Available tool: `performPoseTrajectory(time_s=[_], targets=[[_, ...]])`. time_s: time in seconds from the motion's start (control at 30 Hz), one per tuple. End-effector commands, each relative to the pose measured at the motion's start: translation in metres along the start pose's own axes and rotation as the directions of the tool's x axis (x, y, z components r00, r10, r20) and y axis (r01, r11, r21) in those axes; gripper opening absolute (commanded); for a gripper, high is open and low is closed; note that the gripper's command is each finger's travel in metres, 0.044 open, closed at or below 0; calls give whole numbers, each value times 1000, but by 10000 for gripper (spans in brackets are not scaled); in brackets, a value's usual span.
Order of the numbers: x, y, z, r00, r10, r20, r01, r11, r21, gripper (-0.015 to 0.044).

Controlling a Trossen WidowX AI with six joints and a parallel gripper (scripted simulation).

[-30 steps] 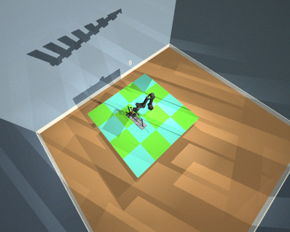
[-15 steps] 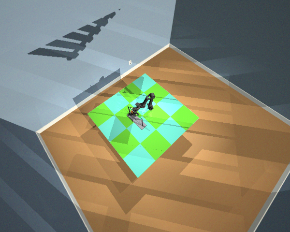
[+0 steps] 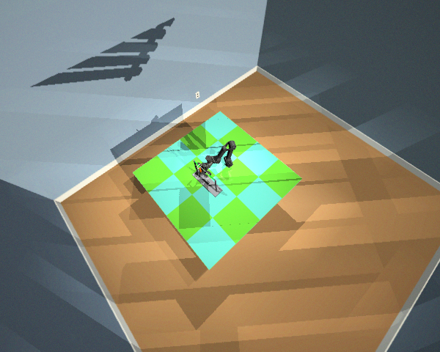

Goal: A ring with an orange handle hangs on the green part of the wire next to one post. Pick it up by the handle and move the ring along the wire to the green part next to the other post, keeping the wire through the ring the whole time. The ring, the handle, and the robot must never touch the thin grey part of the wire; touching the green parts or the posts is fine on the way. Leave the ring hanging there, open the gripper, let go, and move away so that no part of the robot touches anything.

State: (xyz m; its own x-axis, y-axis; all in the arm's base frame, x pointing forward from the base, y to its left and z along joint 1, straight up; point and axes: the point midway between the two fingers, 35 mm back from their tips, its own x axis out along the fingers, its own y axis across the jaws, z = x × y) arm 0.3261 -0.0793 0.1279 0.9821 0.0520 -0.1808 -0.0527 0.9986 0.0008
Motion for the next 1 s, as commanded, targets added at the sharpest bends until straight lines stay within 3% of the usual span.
performPoseTrajectory(time_s=[0.0, 0.97], targets=[[-1, -2, 13, 1000, -9, 17, 9, 1000, -12, -150], [-1, -2, 16, 1000, -10, 17, 10, 1000, -12, -150]])
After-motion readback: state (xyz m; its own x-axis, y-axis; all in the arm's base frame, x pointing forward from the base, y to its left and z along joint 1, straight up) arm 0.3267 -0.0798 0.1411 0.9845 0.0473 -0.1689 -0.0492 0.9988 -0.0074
